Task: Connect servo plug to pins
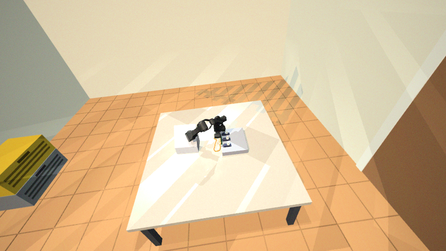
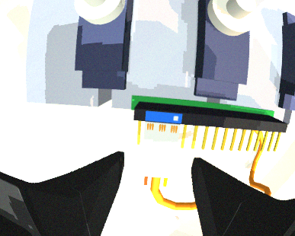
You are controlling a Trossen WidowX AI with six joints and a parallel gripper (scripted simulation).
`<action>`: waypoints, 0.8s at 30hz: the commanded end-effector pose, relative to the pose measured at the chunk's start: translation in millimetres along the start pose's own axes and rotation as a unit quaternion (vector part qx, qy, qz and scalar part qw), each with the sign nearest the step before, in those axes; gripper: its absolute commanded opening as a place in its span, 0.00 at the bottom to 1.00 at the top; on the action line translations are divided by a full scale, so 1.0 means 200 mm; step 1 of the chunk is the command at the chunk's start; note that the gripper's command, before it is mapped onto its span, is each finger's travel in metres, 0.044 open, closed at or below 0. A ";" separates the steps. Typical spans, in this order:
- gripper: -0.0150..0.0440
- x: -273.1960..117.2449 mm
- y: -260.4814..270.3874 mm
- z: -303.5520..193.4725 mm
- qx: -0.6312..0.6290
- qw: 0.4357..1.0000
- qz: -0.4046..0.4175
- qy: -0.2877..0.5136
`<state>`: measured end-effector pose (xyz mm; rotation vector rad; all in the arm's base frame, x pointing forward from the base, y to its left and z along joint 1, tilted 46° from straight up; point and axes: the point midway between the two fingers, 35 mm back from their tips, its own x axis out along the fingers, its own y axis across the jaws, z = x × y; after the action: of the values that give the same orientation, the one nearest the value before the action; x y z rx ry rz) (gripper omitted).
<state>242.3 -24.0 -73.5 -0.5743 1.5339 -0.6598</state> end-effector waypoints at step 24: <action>1.00 -0.29 0.00 0.00 0.000 1.000 0.001 -0.003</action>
<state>244.8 15.6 -33.5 -0.5849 1.5302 -0.6577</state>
